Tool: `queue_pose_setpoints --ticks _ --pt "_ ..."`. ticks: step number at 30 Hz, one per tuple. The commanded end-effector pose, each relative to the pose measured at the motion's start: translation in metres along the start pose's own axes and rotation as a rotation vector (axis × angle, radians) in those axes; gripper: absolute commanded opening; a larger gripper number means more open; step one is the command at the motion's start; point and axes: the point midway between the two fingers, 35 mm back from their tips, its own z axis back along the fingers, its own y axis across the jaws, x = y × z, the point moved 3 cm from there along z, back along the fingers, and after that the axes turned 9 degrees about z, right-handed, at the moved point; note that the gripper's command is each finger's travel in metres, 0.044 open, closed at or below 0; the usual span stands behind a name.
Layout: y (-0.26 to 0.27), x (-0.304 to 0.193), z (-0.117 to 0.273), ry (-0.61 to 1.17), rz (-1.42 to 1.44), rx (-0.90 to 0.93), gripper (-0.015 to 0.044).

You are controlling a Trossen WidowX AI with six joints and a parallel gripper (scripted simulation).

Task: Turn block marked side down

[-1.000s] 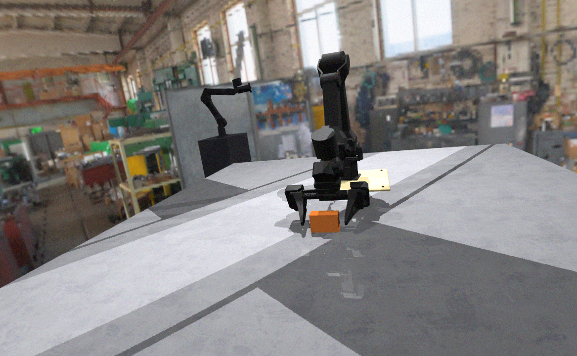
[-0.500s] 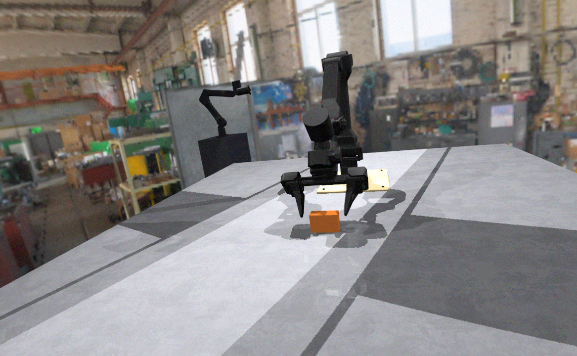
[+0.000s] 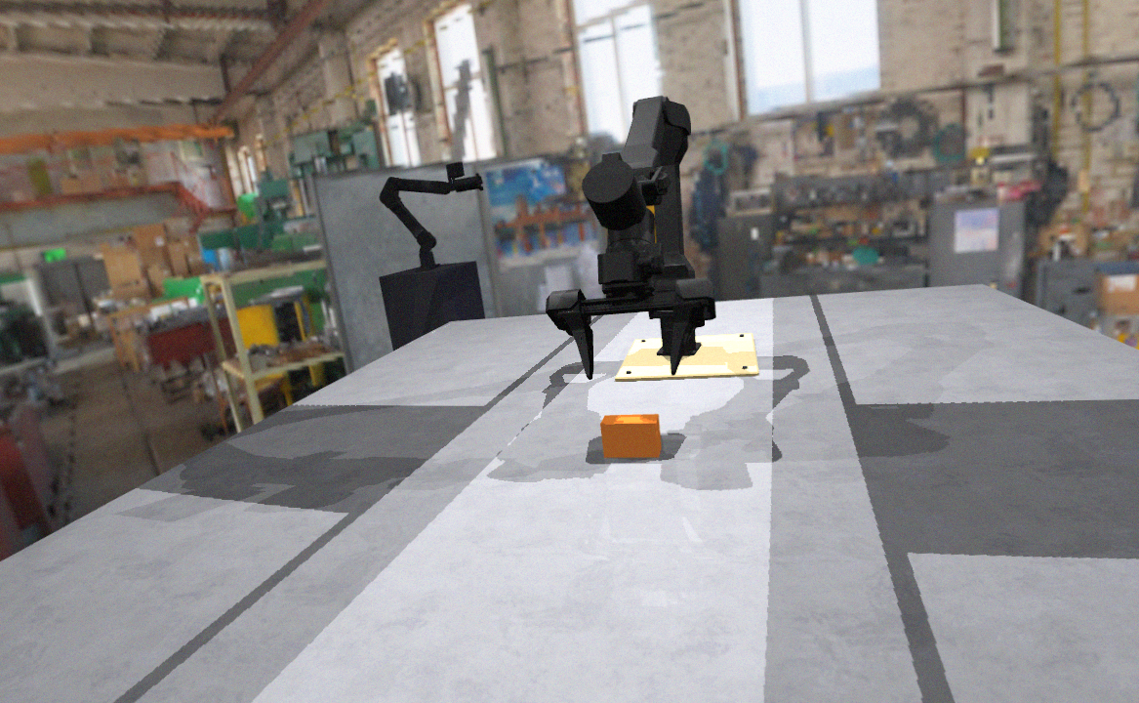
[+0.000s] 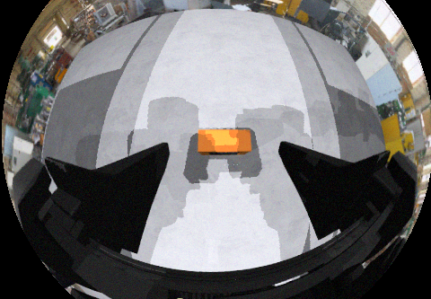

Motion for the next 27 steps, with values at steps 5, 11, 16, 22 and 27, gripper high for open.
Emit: queue_pose_setpoints --ticks 5,11,16,22,27 --pt "-0.004 0.015 0.001 0.130 0.002 0.015 0.0440" --pt "-0.008 0.039 -0.002 0.320 -0.001 0.045 0.0440" --pt "-0.011 0.054 -0.003 0.478 0.000 0.070 0.0440" --pt "-0.013 0.064 -0.002 0.619 0.002 0.090 0.0440" --pt "-0.014 0.065 -0.002 0.621 0.002 0.091 0.0440"
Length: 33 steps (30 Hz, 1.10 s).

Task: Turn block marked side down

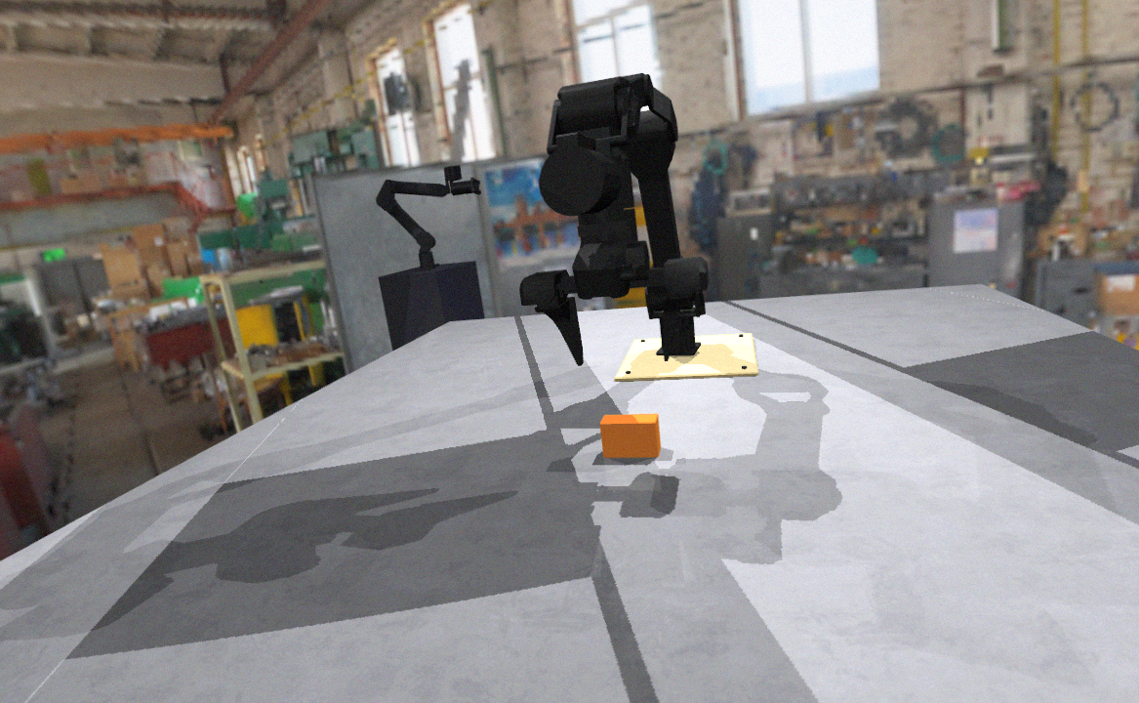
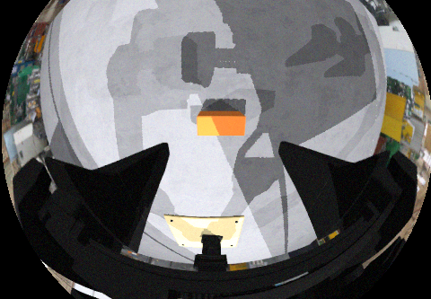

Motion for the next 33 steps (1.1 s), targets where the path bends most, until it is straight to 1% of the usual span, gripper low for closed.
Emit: queue_pose_setpoints --ticks 1,5,10,14,33 --pt "-0.001 0.001 -0.001 0.020 0.004 -0.003 0.0440" --pt "-0.001 0.000 -0.032 0.020 0.004 -0.003 0.0440" --pt "-0.001 0.000 -0.035 0.020 0.004 -0.003 0.0440" --pt "0.000 -0.001 -0.048 0.020 0.004 -0.003 0.0440" --pt "-0.001 -0.002 -0.074 0.020 0.004 -0.003 0.0440"
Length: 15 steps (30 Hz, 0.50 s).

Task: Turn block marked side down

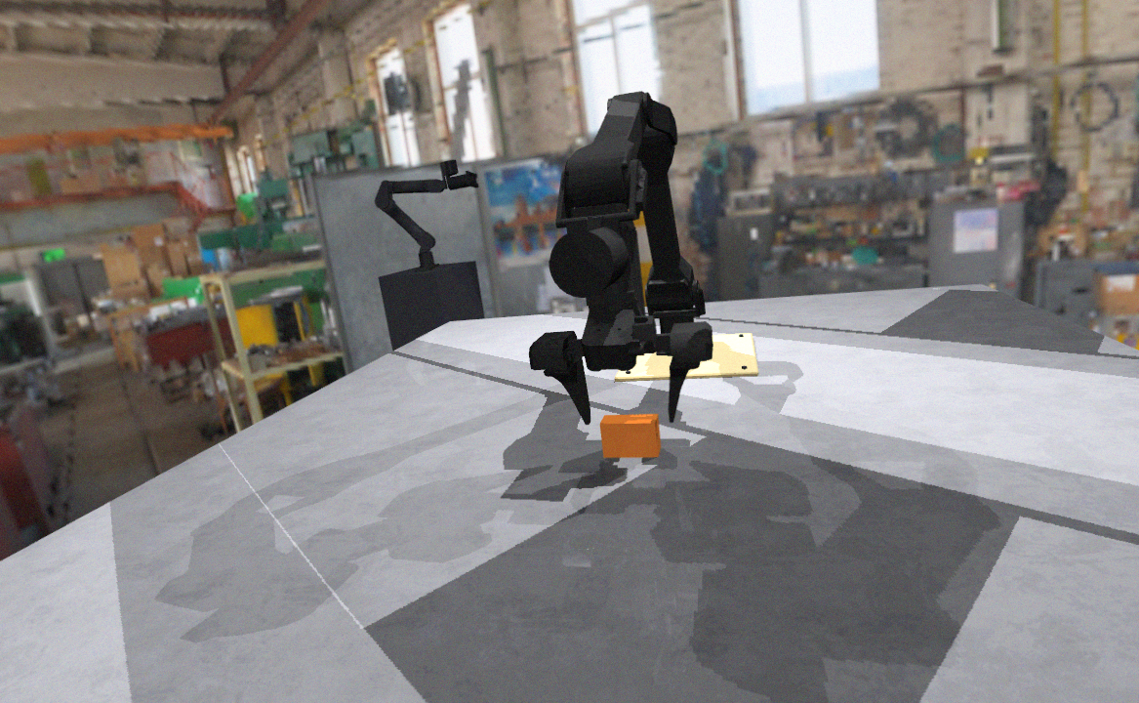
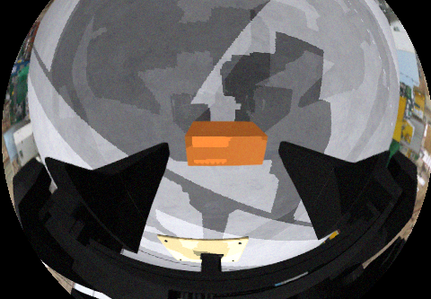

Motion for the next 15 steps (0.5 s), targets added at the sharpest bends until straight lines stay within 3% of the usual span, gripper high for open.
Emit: queue_pose_setpoints --ticks 1,6,12,15 --pt "-0.0005 -0.0006 -0.0080 0.003 0.002 -0.005 0.0440" --pt "-0.0005 -0.0009 -0.0136 0.003 0.002 -0.005 0.0440" --pt "-0.0005 -0.0009 -0.0136 0.003 0.002 -0.005 0.0282" --pt "-0.0005 -0.0009 -0.0136 0.003 0.002 -0.005 0.0262"
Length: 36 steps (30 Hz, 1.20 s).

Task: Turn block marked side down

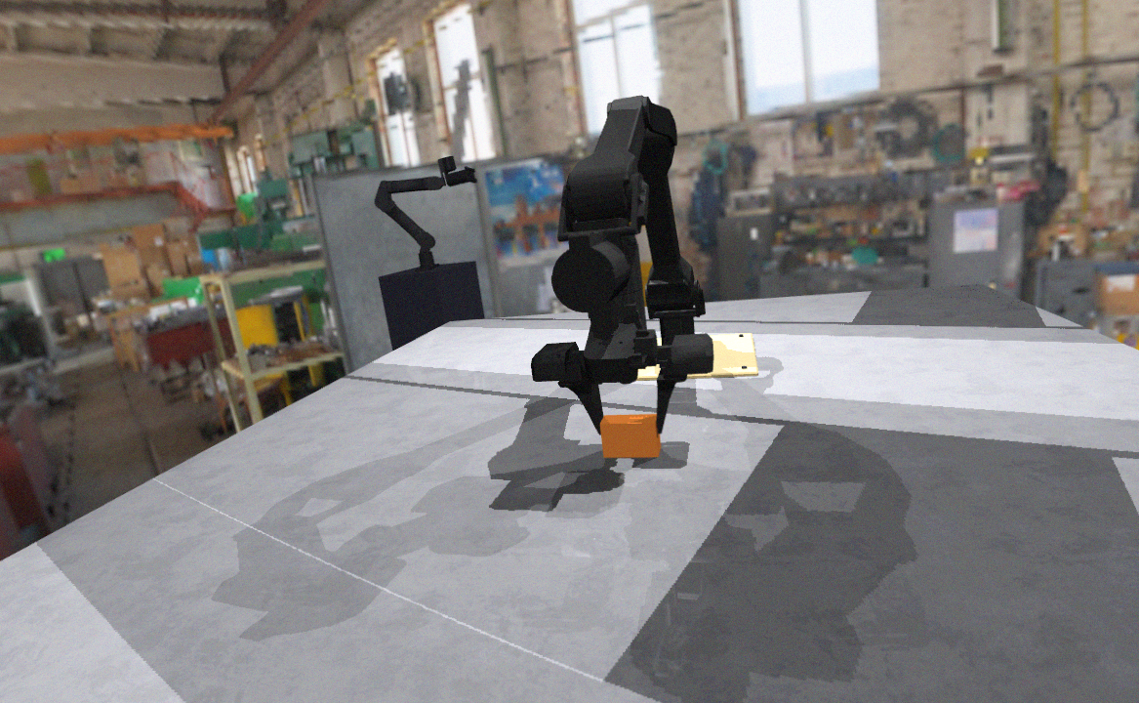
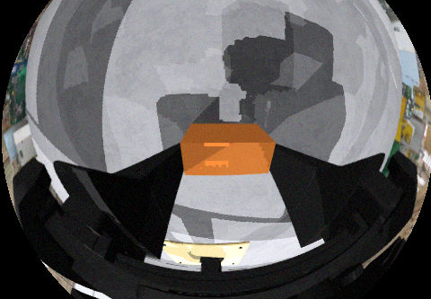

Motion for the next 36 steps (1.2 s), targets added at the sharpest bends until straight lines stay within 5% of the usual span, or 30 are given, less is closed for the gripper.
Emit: queue_pose_setpoints --ticks 1,18,24,36 --pt "-0.001 0.000 -0.001 0.000 0.002 -0.006 0.0256" --pt "-0.001 0.000 -0.001 0.000 0.002 -0.006 0.0142" --pt "-0.001 0.000 0.025 0.000 0.002 -0.006 0.0000" --pt "-0.001 0.000 0.024 -0.093 0.000 -0.019 0.0000"
